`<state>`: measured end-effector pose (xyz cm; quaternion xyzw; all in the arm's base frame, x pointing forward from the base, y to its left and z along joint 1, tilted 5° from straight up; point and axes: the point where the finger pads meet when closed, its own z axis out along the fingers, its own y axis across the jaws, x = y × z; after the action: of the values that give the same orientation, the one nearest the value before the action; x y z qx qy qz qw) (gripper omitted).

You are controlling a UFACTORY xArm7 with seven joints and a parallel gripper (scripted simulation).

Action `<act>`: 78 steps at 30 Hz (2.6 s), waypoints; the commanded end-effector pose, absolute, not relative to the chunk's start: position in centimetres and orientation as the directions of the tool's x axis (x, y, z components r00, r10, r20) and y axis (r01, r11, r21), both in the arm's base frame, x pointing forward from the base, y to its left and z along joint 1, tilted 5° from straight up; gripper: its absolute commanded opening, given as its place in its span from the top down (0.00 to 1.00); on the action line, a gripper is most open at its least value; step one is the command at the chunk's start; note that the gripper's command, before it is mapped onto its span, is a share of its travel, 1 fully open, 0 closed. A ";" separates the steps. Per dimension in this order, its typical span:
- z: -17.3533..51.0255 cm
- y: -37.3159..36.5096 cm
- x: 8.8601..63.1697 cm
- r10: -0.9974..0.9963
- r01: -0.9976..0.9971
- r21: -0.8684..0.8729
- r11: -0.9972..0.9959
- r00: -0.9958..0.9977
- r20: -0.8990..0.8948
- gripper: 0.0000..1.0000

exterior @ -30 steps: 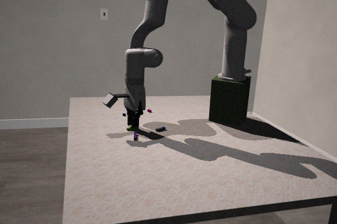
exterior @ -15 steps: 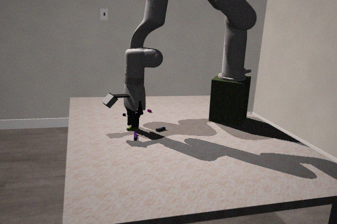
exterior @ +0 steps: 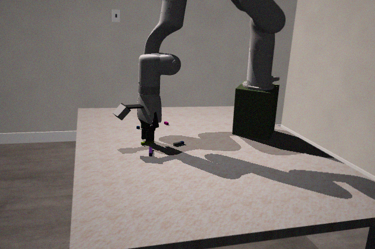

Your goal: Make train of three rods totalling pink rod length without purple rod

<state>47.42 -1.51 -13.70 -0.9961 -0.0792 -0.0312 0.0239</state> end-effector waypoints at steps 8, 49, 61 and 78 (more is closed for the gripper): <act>-13.6 -1.5 47.6 0.156 0.159 -0.042 -0.986 0.985 0.070 0.76; -14.4 -1.5 47.6 0.156 0.159 -0.042 -0.986 0.985 0.070 0.76; -15.0 -1.5 47.7 0.156 0.159 -0.042 -0.986 0.985 0.070 0.76; -15.0 -1.5 47.7 0.156 0.159 -0.042 -0.986 0.985 0.070 0.76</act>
<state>47.51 -1.44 -15.10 -0.9961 -0.0792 -0.0312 0.0239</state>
